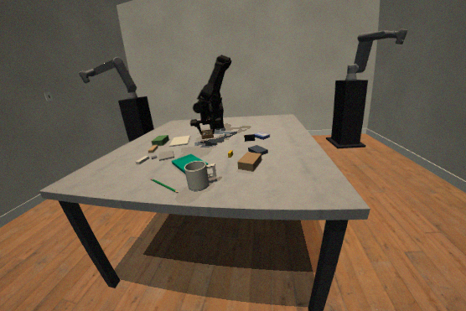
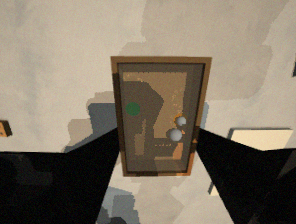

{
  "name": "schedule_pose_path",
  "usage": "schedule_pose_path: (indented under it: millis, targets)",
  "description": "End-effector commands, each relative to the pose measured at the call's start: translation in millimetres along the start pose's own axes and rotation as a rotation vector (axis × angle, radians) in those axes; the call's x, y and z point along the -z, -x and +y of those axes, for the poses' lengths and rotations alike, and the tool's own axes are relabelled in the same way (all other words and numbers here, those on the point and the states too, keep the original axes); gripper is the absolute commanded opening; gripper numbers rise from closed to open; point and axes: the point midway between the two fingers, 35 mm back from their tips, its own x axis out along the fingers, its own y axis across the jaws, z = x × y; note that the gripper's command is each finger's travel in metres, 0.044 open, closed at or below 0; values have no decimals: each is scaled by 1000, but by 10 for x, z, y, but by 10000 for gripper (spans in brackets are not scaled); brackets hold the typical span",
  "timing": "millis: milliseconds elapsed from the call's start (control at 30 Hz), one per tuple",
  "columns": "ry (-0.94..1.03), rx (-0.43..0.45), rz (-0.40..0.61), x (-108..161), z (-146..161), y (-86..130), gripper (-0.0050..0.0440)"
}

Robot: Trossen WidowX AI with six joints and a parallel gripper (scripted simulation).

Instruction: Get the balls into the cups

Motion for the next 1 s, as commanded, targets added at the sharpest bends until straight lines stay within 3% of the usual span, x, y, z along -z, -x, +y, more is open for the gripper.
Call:
schedule_pose_path:
  millis: [0,967]
  targets:
    - [2,-6,0,0,6,0,0]
    - [2,-10,-7,2,5,-1,0]
